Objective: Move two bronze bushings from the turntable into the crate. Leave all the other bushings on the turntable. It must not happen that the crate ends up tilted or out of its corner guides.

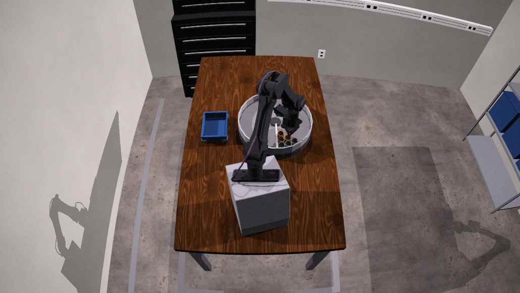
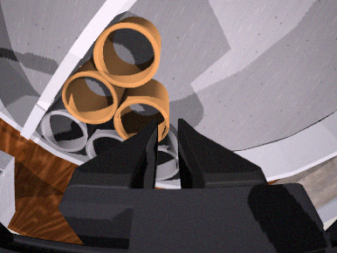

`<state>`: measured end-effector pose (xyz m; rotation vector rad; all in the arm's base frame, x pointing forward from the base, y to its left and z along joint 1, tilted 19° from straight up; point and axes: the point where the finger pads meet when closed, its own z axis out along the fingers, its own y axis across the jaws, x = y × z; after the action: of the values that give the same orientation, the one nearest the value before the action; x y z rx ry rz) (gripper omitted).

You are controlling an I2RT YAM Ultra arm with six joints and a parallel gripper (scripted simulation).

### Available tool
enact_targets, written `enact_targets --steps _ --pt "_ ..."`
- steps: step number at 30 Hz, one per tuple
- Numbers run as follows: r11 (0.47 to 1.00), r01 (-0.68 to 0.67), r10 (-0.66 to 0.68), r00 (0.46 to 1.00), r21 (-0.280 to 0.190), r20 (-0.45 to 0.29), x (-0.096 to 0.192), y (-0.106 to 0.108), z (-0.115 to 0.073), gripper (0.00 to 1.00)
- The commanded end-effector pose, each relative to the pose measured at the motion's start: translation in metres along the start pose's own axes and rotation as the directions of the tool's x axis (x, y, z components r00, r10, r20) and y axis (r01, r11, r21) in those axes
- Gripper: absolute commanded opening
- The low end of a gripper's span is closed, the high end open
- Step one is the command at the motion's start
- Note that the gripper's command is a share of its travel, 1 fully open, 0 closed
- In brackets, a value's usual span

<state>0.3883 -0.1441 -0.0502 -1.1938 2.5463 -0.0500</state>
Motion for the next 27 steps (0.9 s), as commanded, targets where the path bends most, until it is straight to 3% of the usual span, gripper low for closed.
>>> enact_targets --steps 1,25,26,27 --pt "1.0 -0.02 0.02 1.0 0.008 0.002 0.005 0.002 -0.007 0.15" --pt "1.0 -0.014 0.014 1.0 0.016 0.005 0.006 0.004 -0.006 0.15" --pt "0.999 -0.006 0.006 1.0 0.048 0.014 0.0 -0.011 -0.012 0.15" --pt "0.999 -0.007 0.006 1.0 0.046 0.013 0.001 -0.011 -0.012 0.15"
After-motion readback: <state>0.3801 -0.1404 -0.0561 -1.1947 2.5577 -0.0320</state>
